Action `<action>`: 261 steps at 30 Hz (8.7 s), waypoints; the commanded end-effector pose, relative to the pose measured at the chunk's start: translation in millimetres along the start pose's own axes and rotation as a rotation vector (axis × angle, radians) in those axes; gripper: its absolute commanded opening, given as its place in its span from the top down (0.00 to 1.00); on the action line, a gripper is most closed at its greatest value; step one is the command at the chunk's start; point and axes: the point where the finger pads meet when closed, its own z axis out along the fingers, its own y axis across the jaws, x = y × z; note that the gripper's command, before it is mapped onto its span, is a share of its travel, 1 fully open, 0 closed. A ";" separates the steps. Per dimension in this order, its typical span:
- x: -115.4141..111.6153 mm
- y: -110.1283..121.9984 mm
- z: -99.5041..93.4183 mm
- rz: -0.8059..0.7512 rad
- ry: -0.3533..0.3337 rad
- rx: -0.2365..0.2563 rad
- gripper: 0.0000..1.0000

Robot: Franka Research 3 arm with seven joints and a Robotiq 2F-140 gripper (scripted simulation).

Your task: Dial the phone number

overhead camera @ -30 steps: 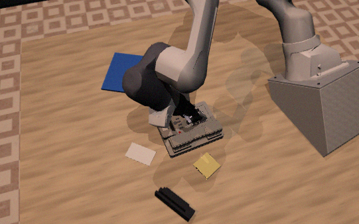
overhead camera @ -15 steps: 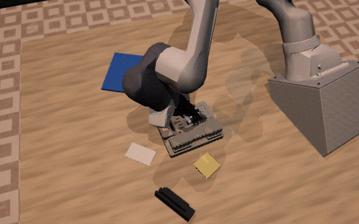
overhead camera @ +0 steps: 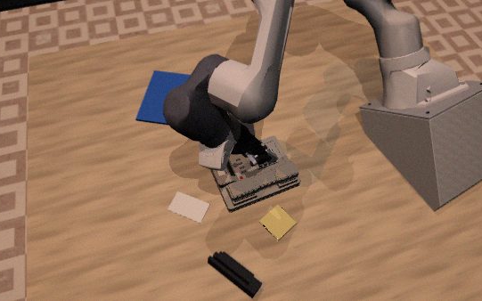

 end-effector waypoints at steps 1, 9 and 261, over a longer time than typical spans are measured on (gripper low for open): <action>-2.9 1.7 -1.7 0.008 -0.004 -0.003 1.00; -2.0 5.1 -2.9 0.008 -0.004 -0.003 1.00; 13.4 35.5 -3.4 0.008 -0.004 -0.003 1.00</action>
